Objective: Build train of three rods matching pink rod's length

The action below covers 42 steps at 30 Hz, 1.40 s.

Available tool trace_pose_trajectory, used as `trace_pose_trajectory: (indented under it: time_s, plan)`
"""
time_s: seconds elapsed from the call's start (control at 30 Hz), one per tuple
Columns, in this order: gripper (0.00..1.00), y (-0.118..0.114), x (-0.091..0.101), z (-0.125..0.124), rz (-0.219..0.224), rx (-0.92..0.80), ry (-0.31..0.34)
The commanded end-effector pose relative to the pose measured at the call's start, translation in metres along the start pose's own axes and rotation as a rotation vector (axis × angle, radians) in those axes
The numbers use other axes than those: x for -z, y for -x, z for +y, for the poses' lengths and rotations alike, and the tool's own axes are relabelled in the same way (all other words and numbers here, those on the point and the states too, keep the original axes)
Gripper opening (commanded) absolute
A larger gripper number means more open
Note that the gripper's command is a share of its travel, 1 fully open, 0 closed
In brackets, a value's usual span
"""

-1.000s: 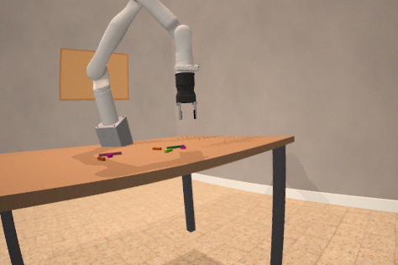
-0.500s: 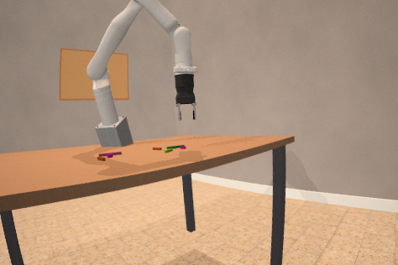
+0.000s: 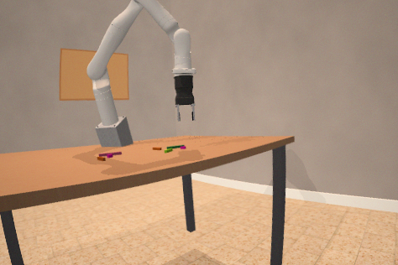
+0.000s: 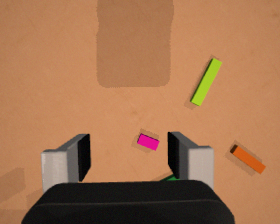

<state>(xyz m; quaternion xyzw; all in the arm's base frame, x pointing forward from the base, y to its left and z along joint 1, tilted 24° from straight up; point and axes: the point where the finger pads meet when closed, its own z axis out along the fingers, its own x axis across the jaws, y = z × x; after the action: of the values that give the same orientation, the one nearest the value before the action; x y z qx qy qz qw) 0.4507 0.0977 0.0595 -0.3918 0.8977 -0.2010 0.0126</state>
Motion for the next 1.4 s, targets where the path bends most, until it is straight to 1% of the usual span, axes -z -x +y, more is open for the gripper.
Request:
trace_pose_trajectory:
  time_s: [0.0,0.13,0.17,0.33,0.37,0.53,0.57,0.73,0.77,0.93,0.97,1.13,1.17,1.33,1.37]
  plan:
    - [1.0,0.001,0.001,0.002,-0.001,0.005,-0.001]
    - [1.0,0.001,0.001,0.002,-0.001,0.005,-0.001]
    - [1.0,0.0,0.0,0.007,-0.002,-0.009,-0.001]
    - [1.0,0.0,0.0,0.007,-0.002,-0.009,-0.001]
    - [1.0,-0.001,-0.001,0.012,-0.002,-0.023,-0.002]
    - [1.0,-0.001,-0.001,0.012,-0.002,-0.023,-0.002]
    - [1.0,-0.003,-0.002,0.017,-0.002,-0.036,-0.003]
    - [1.0,-0.003,-0.002,0.017,-0.002,-0.036,-0.003]
    - [1.0,-0.004,-0.003,0.021,-0.003,-0.048,-0.004]
    - [1.0,-0.004,-0.003,0.021,-0.003,-0.048,-0.004]
    - [1.0,-0.005,-0.004,0.026,-0.003,-0.06,-0.004]
    - [1.0,-0.005,-0.004,0.026,-0.003,-0.06,-0.004]
    - [1.0,-0.006,-0.005,0.03,-0.003,-0.072,-0.005]
    - [1.0,-0.006,-0.005,0.03,-0.003,-0.072,-0.005]
    - [1.0,-0.007,-0.005,0.033,-0.003,-0.083,-0.006]
